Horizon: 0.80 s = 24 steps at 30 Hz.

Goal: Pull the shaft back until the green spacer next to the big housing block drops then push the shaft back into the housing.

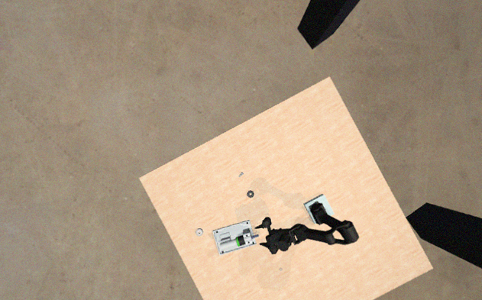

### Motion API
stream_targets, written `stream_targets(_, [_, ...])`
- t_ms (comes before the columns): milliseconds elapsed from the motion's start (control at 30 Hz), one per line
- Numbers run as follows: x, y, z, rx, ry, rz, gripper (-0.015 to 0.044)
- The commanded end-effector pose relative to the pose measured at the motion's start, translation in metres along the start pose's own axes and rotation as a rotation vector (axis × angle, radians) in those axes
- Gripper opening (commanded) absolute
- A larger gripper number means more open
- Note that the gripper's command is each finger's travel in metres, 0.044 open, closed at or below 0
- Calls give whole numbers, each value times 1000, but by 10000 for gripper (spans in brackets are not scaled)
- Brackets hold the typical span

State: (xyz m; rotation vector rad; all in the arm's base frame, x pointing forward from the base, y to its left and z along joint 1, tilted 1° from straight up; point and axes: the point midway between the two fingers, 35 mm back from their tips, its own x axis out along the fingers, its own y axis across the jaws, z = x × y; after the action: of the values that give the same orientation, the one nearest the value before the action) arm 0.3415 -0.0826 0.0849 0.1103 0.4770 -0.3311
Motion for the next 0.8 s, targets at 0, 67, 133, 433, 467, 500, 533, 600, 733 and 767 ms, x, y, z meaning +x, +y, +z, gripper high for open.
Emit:
stream_targets(0, [7, 0, 0, -4, 3, 3, 440])
stream_targets(67, [10, 0, -1, -4, 3, 3, 440])
stream_targets(133, [13, 0, -1, -4, 3, 3, 440])
stream_targets(433, [19, 0, -1, -4, 2, 3, 440])
stream_targets(467, [19, 0, -1, -4, 2, 3, 440])
stream_targets(500, [19, 0, -1, -4, 2, 3, 440])
stream_targets(533, [19, 0, -1, -4, 2, 3, 440])
stream_targets(600, [19, 0, -1, -4, 2, 3, 440])
stream_targets(733, [19, 0, -1, -4, 2, 3, 440])
stream_targets(767, [19, 0, -1, -4, 2, 3, 440])
